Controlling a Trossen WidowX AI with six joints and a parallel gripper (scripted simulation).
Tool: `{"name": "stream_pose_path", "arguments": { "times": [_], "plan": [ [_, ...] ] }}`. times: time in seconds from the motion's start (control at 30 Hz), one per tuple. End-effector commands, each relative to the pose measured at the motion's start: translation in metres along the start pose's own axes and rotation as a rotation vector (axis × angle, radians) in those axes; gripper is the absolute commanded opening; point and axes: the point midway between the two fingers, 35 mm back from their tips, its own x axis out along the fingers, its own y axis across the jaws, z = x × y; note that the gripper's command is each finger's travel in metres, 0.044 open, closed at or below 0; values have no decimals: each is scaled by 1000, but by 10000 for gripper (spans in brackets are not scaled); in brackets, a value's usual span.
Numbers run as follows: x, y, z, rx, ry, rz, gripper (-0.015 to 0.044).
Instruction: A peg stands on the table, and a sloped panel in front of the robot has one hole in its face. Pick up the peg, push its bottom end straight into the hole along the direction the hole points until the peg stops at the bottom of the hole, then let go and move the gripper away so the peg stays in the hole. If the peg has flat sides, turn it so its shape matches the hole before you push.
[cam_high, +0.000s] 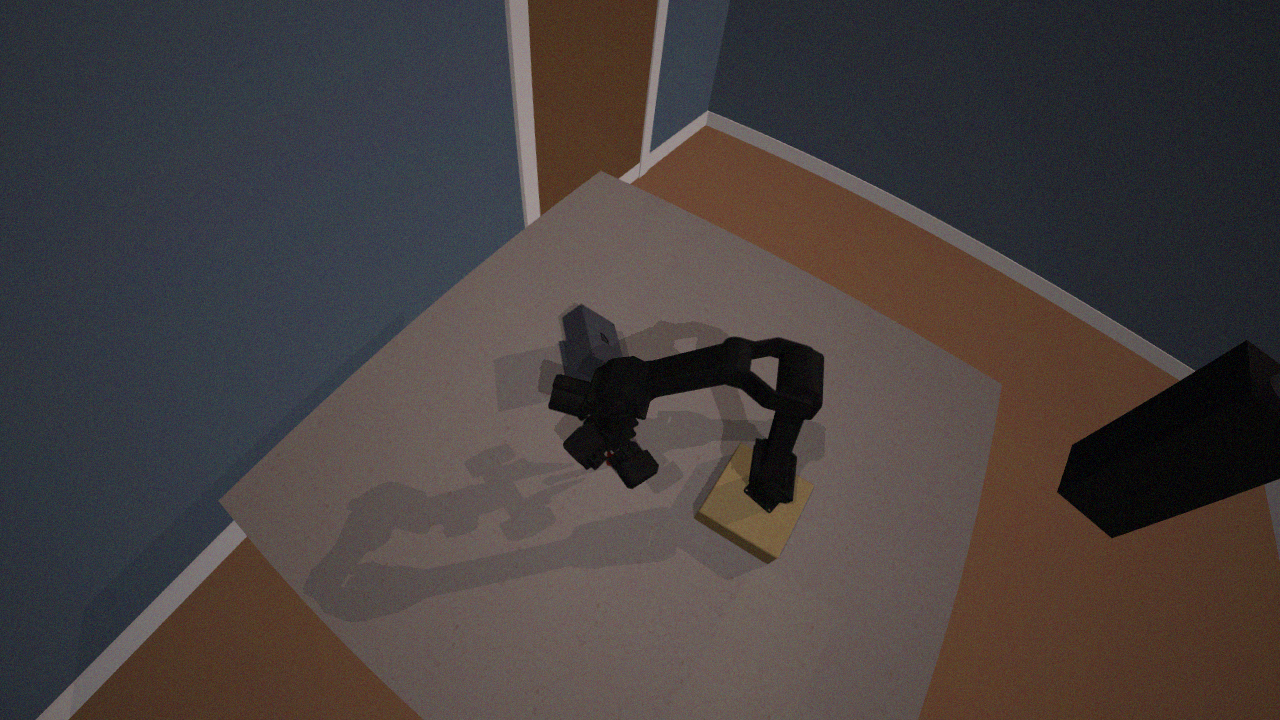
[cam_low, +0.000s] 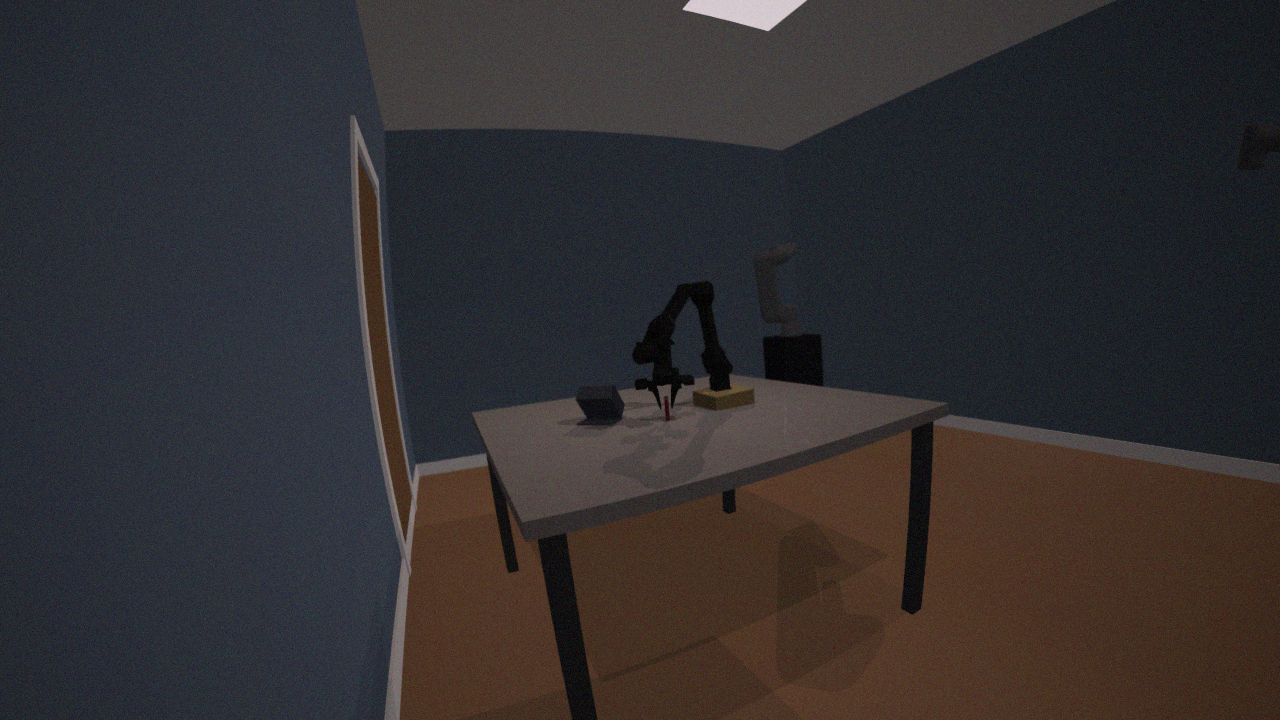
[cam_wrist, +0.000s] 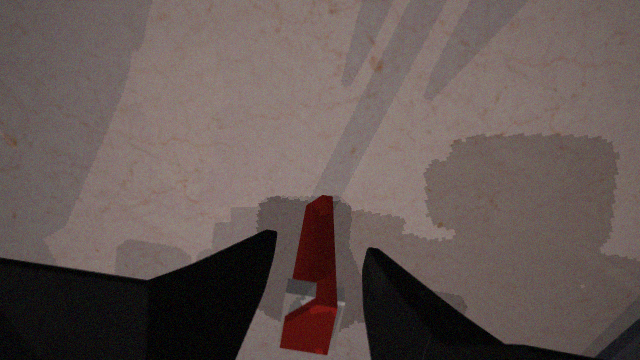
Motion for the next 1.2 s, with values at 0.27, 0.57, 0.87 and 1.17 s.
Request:
{"name": "stream_pose_path", "arguments": {
  "times": [0.27, 0.57, 0.87, 1.17],
  "plan": [
    [0, 0, 0, 0, -1, 0, 0],
    [-19, -2, 1, -1, 0, 2, 0],
    [-56, -3, 2, -2, 1, 5, 0],
    [-79, -4, 2, 0, 1, 7, 0]
  ]
}}
